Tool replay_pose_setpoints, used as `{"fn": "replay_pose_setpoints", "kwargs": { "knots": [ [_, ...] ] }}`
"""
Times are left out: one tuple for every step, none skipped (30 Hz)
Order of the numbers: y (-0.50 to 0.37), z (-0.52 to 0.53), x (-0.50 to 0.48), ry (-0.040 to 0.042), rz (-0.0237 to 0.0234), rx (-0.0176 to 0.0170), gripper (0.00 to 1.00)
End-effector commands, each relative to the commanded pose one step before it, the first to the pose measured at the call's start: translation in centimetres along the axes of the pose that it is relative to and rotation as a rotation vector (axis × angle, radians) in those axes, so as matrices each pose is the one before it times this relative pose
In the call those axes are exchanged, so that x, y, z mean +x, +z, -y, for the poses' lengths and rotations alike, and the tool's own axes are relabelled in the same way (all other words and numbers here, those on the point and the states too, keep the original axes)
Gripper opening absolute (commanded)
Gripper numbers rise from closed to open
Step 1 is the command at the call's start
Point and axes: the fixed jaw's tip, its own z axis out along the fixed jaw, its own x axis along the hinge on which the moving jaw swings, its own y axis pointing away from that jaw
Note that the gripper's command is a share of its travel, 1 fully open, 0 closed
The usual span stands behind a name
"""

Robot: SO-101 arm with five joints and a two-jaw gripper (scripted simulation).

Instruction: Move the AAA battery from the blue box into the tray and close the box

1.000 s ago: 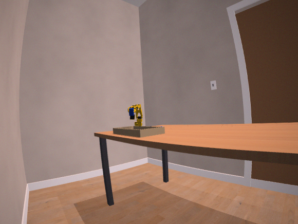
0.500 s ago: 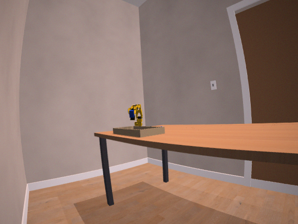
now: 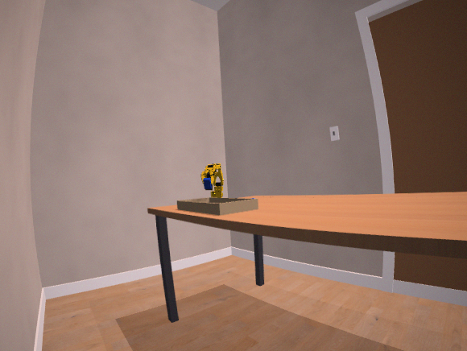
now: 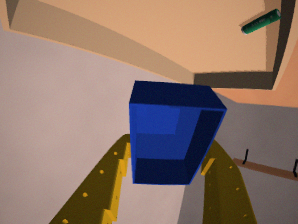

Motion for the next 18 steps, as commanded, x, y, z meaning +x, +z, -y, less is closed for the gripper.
{"fn": "replay_pose_setpoints", "kwargs": {
  "knots": [
    [-1.4473,-0.441,1.5228,-0.00273,-0.02789,-0.0097,0.2],
    [0.0,0.0,0.0,0.0,0.0,0.0,0.2],
    [0.0,0.0,0.0,0.0,0.0,0.0,0.2],
    [-0.0011,0.022,-0.31,0.00002,0.01929,0.00141,0.2],
    [-0.0019,0.023,-0.3149,-0.00002,0.0196,0.00139,0.2],
    [-0.0017,0.023,-0.3191,0.00001,0.01992,0.00145,0.2],
    [-0.0012,0.023,-0.324,0.00001,0.0202,0.00145,0.2],
    [-0.0023,0.024,-0.3285,0.00001,0.02045,0.00145,0.2],
    [-0.0013,0.024,-0.3318,0.00001,0.02067,0.00151,0.2],
    [-0.002,0.024,-0.3354,0.00001,0.02089,0.00148,0.2],
    [-0.0019,0.024,-0.3384,-0.00003,0.02108,0.00151,0.2],
    [-0.0022,0.024,-0.3411,0.0,0.02127,0.00154,0.2],
    [-0.0019,0.024,-0.3433,0.00003,0.02139,0.00154,0.2],
    [-0.0021,0.025,-0.3452,0.0,0.02152,0.00154,0.2],
    [-0.0022,0.025,-0.3472,0.0,0.02161,0.00154,0.2],
    [-0.0018,0.025,-0.348,0.0,0.02167,0.00157,0.2],
    [-0.0021,0.025,-0.3486,0.0,0.02174,0.00154,0.2],
    [-0.0023,0.025,-0.3493,0.0,0.02177,0.00157,0.2]
  ]
}}
